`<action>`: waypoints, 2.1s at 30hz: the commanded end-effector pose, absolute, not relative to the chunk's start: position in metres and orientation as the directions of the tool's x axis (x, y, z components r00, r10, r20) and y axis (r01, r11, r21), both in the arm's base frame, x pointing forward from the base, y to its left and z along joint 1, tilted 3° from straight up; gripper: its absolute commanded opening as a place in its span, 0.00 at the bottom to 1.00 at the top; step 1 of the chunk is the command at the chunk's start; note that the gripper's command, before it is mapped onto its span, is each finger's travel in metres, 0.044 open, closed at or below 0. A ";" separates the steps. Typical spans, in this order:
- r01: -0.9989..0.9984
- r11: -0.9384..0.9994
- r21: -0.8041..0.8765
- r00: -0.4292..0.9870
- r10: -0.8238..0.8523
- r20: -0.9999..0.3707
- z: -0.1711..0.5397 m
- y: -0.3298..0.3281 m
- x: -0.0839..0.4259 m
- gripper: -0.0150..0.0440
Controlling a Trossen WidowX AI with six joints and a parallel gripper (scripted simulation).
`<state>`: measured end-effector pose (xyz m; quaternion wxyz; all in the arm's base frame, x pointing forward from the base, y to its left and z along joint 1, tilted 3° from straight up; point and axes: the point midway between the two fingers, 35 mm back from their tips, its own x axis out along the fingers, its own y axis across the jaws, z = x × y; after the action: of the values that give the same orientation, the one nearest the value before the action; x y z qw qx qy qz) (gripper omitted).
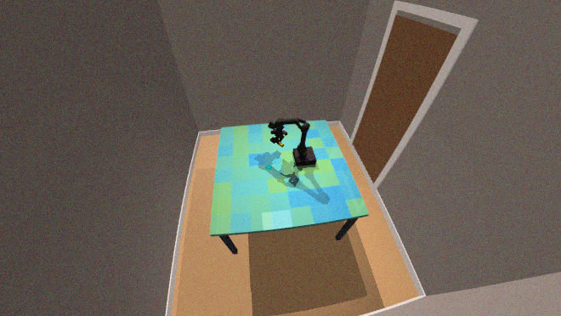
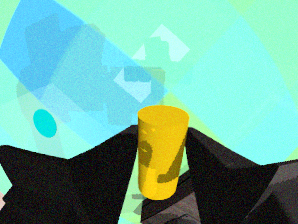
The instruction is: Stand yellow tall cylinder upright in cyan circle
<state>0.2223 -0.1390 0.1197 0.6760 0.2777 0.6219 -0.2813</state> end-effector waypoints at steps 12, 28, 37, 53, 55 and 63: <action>0.526 0.851 0.007 0.066 -0.033 -0.997 0.123 -0.114 0.248 0.43; 0.287 0.958 -0.009 0.068 -0.029 -0.997 0.127 -0.088 0.271 0.43; 0.144 0.989 -0.017 0.068 -0.028 -0.997 0.129 -0.072 0.282 0.43; -0.115 0.993 -0.032 0.070 -0.024 -0.997 0.133 -0.041 0.300 0.43; -0.148 0.988 -0.034 0.070 -0.024 -0.997 0.134 -0.037 0.301 0.43; -0.275 0.961 -0.041 0.071 -0.022 -0.997 0.135 -0.020 0.309 0.43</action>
<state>0.3059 -0.0269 0.1348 0.7275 -0.0877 0.6771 0.0681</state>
